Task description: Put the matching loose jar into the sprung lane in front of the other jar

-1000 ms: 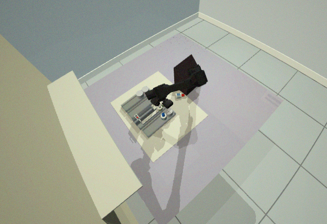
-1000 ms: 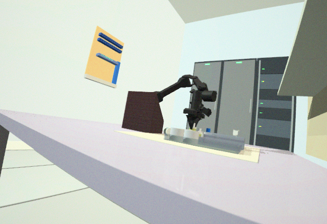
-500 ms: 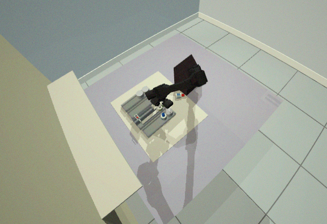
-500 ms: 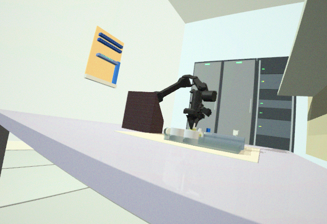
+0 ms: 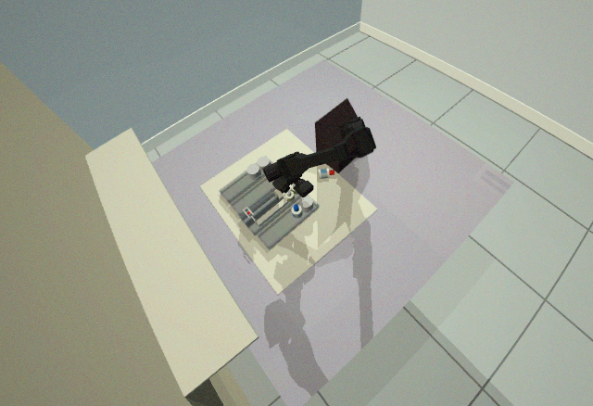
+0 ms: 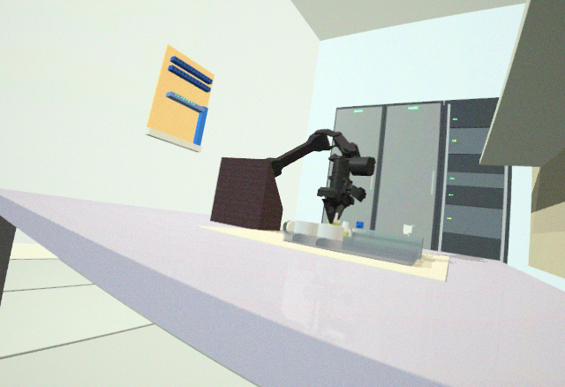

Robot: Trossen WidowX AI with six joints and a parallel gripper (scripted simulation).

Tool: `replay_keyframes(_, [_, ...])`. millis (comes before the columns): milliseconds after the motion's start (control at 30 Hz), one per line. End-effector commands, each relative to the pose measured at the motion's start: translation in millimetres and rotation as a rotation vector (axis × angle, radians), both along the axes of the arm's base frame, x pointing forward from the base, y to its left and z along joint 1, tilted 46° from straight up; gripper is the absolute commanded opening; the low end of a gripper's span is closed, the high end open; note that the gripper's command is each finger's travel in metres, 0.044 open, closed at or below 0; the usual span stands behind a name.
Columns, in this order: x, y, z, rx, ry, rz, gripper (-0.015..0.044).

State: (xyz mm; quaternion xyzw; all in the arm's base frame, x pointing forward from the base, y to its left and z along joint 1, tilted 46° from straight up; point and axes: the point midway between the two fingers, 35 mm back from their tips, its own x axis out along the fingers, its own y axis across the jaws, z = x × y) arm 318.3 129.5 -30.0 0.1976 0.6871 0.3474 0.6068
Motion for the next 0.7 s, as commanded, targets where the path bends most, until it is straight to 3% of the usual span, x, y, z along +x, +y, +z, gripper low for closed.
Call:
replay_keyframes(0, [6.8,1.8,2.8,0.012,-0.020,-0.004,0.0000])
replay_keyframes(667, [6.1,5.4,-0.8,0.012,-0.020,-0.004,0.0000])
